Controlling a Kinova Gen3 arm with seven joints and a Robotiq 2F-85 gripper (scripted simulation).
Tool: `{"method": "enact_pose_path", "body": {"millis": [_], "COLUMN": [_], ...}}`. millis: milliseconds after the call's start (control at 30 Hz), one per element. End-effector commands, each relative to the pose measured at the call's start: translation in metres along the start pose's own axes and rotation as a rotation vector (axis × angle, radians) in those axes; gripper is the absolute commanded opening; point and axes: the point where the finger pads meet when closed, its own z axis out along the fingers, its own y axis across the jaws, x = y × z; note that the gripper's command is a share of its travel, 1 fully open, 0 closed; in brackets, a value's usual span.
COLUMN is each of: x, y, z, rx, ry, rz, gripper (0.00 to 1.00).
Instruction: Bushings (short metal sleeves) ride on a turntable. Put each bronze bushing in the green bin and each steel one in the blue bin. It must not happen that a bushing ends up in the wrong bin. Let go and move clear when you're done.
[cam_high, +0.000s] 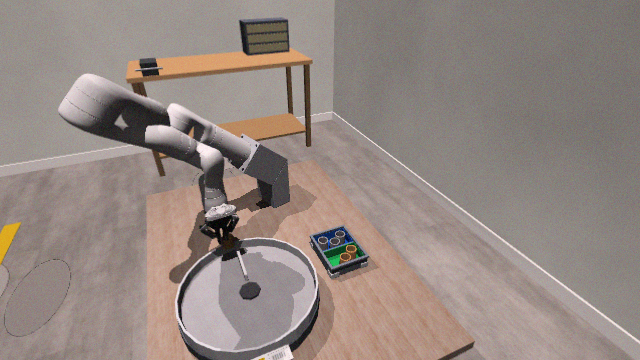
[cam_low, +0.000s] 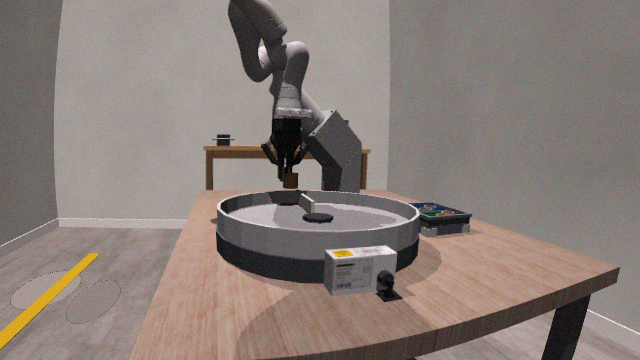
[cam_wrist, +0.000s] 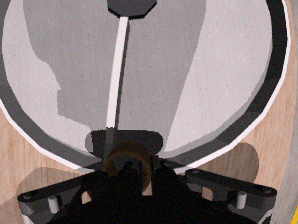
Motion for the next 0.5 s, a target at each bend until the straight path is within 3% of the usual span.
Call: {"method": "enact_pose_path", "body": {"millis": [0, 467], "x": [0.0006, 0.0005], "y": [-0.0001, -0.0001], "z": [-0.0005, -0.0059], "rx": [0.000, 0.000], "ry": [0.002, 0.002], "rz": [0.000, 0.000], "gripper": [0.00, 0.00]}}
